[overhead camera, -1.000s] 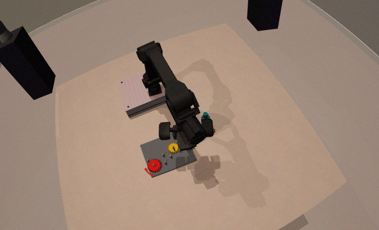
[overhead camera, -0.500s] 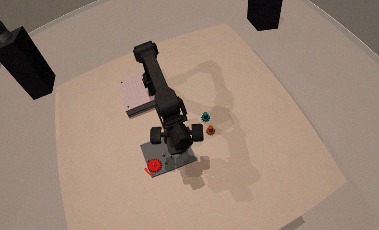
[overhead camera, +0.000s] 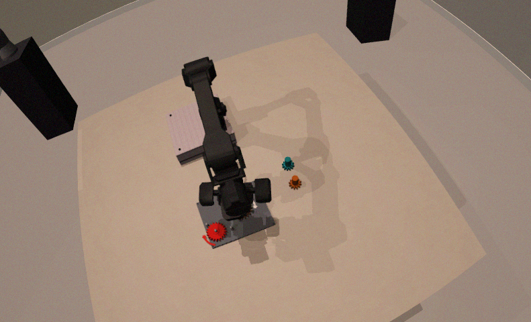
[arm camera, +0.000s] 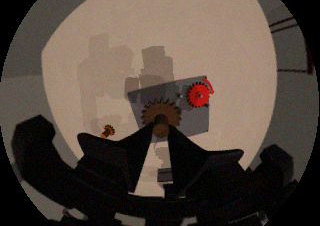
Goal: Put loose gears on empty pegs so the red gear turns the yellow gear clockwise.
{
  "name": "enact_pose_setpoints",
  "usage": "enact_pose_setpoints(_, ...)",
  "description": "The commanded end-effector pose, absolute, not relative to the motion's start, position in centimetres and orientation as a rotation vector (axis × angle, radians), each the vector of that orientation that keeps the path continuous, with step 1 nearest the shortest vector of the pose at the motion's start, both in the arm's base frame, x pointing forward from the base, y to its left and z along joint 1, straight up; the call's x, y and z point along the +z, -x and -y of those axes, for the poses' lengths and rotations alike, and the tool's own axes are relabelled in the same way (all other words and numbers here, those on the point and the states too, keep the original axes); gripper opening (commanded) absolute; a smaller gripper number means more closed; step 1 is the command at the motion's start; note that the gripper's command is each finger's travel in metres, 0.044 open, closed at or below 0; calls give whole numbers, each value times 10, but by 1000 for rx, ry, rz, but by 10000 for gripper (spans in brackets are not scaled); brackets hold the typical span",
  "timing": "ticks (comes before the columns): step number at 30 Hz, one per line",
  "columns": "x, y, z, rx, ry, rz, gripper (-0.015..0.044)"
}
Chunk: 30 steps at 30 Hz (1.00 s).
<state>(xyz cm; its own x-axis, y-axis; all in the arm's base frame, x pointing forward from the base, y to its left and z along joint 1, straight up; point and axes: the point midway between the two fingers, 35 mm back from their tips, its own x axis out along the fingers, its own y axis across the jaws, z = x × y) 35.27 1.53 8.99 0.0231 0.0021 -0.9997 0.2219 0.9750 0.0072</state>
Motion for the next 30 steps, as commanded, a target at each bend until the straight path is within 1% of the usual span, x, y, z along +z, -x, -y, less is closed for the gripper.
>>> enact_pose_setpoints(1,86,-350,-4,-172,-175,-1535,0)
enact_pose_setpoints(17,67,-335,30,-177,-173,-1537,0)
enact_pose_setpoints(30,67,-335,32,-177,-173,-1537,0)
